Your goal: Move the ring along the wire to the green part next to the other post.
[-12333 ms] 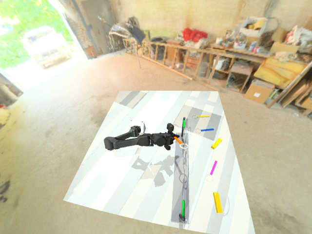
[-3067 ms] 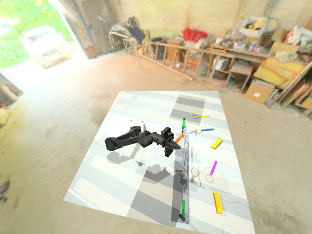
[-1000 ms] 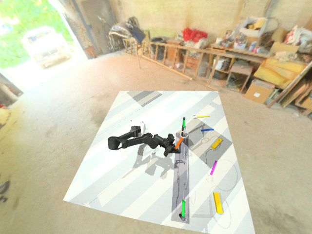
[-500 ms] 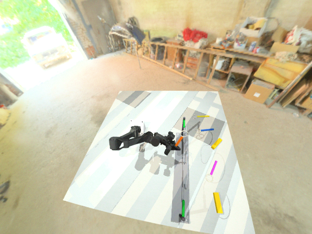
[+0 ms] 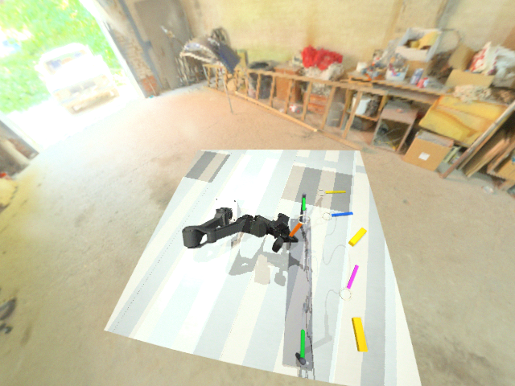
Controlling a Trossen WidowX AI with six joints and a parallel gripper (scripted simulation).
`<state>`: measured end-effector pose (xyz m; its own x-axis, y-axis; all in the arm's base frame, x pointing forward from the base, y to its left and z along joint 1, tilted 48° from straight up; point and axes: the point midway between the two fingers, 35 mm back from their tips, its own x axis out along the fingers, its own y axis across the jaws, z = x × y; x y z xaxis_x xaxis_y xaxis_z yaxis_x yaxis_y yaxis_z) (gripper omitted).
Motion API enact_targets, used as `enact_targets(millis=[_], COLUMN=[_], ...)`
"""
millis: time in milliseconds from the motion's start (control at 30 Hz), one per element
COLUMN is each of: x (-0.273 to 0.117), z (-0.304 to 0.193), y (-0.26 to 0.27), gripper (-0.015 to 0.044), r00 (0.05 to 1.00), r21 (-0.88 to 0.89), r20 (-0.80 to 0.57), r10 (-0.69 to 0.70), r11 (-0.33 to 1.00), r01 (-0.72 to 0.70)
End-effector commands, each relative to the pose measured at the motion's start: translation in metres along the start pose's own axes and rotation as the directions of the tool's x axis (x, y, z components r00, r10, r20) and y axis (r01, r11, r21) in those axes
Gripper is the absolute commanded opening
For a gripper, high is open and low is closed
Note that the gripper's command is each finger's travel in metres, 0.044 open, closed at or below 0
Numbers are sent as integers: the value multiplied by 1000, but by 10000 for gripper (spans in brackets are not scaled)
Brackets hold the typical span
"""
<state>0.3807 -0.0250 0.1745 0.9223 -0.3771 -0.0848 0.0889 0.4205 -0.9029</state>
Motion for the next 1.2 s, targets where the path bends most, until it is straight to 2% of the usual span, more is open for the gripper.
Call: enact_targets(millis=[0,500,1167], x=[-2,-8,-13], z=[-1,4,9], y=[14,44,68], gripper=[-150,-150,-150], r00=[999,996,994], r21=[48,180,219], r20=[-10,-19,-18], r10=[31,93,111], r11=[998,980,970], r01=[-31,-88,-104])
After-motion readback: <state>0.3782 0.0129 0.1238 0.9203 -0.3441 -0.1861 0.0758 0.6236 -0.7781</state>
